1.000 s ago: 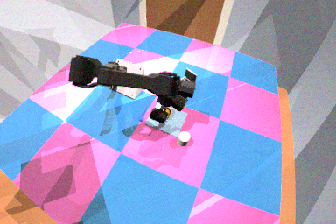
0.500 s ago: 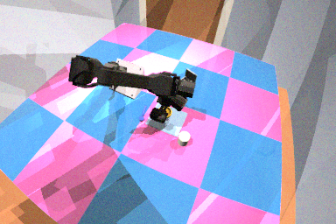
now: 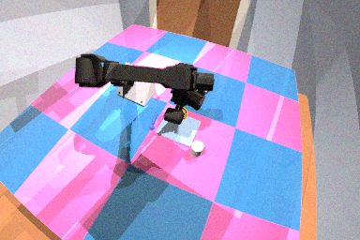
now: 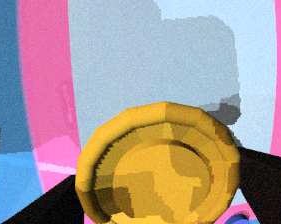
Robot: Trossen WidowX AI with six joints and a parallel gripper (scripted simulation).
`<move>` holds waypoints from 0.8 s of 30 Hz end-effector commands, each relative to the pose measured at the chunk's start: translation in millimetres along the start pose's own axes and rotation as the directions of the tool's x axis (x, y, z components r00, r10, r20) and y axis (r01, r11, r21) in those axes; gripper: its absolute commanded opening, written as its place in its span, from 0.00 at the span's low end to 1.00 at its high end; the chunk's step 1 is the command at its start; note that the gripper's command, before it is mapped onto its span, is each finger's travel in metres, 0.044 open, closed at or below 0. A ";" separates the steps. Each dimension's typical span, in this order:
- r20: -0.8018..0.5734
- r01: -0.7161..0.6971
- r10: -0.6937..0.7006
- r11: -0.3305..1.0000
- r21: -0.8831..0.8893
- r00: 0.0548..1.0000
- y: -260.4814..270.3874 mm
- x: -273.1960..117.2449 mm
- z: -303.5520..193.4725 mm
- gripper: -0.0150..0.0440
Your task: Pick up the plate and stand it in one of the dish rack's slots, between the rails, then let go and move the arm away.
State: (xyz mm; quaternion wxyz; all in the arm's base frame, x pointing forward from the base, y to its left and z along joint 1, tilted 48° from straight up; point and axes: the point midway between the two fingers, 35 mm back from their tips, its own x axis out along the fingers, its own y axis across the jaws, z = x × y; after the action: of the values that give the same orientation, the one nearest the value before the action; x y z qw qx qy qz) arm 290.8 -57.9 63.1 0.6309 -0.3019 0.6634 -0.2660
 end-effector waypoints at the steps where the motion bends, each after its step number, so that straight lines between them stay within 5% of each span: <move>1: 0.011 -0.009 0.009 1.000 -0.006 1.000 1.0 -18.9 4.2 0.25; 24: 0.043 -0.002 0.006 0.997 -0.076 0.999 2.0 -117.2 8.5 0.25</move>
State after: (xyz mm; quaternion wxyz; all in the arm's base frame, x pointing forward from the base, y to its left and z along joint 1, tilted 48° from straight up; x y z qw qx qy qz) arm 301.0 21.6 134.3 0.6335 -0.3295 0.6593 -0.2354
